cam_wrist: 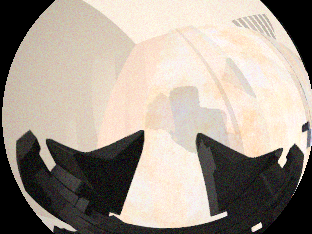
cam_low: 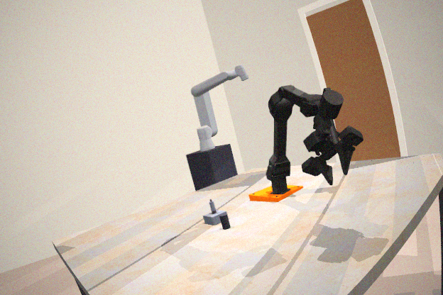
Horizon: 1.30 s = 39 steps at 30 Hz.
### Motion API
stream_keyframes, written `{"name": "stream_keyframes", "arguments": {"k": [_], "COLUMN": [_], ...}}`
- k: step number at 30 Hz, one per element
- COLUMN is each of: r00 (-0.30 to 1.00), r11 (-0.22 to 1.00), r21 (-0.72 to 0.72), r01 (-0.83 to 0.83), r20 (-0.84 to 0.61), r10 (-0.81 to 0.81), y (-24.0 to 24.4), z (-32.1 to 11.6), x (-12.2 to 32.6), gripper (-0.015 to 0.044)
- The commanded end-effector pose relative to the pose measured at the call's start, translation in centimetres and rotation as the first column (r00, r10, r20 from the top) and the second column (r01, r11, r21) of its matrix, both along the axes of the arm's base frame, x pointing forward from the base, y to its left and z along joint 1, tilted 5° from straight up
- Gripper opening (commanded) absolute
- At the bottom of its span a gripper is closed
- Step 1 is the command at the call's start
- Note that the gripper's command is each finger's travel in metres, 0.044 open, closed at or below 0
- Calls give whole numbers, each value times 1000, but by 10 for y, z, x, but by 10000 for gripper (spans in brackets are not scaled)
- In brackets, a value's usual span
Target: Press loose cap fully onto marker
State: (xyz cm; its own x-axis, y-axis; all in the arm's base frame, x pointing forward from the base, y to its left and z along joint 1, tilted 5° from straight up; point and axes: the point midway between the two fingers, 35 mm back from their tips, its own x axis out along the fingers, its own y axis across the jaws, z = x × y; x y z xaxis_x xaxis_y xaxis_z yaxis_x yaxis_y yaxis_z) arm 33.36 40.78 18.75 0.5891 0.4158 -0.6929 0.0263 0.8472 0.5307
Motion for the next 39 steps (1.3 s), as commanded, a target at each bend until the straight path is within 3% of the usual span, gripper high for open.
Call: {"name": "stream_keyframes", "arguments": {"k": [1,7,13,18,25,31,35,39], "r00": [989,928,765,558,152,111,111,111], "r11": [993,954,850,724,483,459,459,459], "r21": [-17,-62,-161,-248,-387,-400,-400,-400], "r01": [117,294,501,644,786,793,793,793], "r20": [-88,-218,-377,-495,-636,-646,-646,-646], "r10": [-119,-301,-523,-666,-757,-756,-755,-755], "y": [-51,-131,-238,-319,-421,-429,-427,-426], "z": [-10,-26,-45,-55,-61,-63,-94,-97], "x": [28,58,68,54,2,-3,-4,-4], "gripper": [237,237,237,237,237,237,237,237]}}
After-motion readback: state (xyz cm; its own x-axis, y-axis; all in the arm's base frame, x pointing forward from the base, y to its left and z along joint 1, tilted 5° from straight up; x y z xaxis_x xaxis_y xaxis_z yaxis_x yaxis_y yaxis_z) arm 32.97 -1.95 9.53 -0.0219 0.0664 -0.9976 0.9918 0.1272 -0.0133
